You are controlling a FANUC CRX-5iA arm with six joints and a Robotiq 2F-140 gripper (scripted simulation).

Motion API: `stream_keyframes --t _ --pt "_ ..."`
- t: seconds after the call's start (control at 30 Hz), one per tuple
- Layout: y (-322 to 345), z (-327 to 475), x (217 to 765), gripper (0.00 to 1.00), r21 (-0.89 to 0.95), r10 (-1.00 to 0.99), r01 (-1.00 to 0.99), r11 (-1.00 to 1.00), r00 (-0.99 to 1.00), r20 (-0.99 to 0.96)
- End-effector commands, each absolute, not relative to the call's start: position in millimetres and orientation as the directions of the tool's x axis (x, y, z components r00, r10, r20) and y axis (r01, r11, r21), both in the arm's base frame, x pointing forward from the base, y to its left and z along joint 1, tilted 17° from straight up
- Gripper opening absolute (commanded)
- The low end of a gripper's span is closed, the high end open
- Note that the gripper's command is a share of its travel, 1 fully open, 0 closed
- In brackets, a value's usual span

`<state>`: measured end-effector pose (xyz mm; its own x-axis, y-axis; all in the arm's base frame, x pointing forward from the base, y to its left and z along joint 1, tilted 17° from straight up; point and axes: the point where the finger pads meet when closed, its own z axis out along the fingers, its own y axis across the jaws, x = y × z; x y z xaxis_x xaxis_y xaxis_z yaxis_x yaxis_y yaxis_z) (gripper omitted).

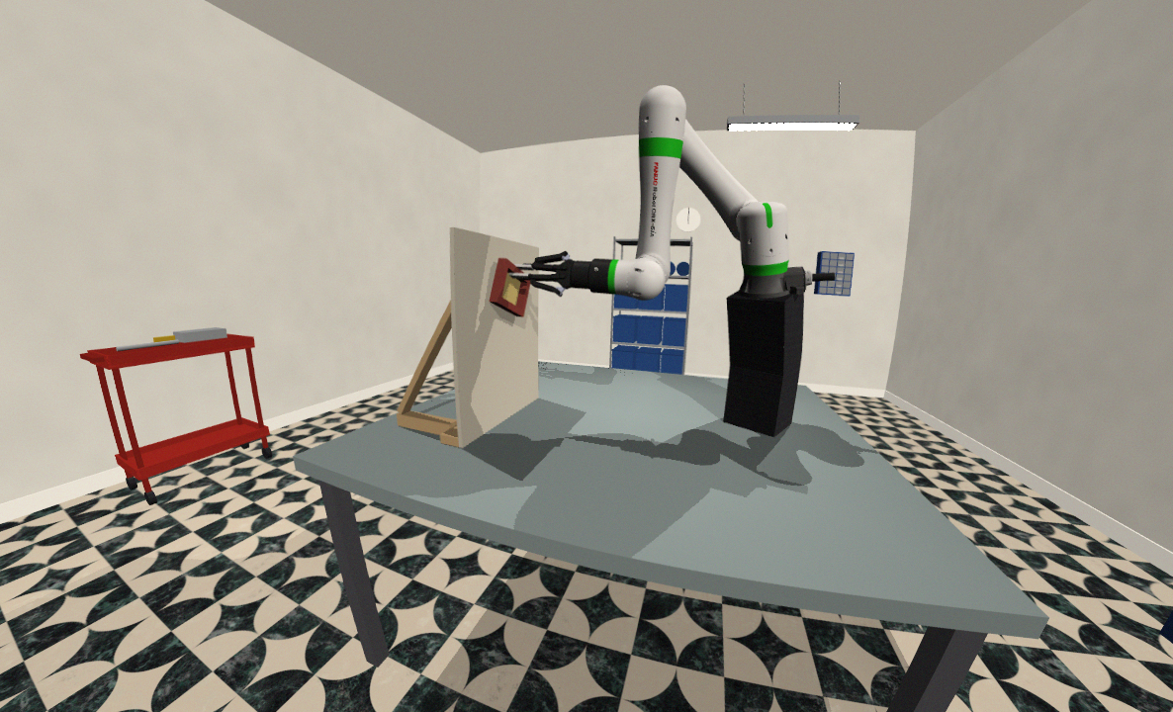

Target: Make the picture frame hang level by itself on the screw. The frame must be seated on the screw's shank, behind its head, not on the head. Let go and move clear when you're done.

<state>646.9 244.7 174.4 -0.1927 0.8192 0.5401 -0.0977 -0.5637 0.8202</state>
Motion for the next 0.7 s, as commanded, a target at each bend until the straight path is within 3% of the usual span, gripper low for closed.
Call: stream_keyframes --t 0.0,0.67 --pt "244.8 174.6 646.9 0.00 0.822 0.821 -0.099 -0.561 -0.193 0.537" --pt "246.7 176.7 646.3 0.00 0.849 0.850 -0.109 -0.516 -0.190 0.492"
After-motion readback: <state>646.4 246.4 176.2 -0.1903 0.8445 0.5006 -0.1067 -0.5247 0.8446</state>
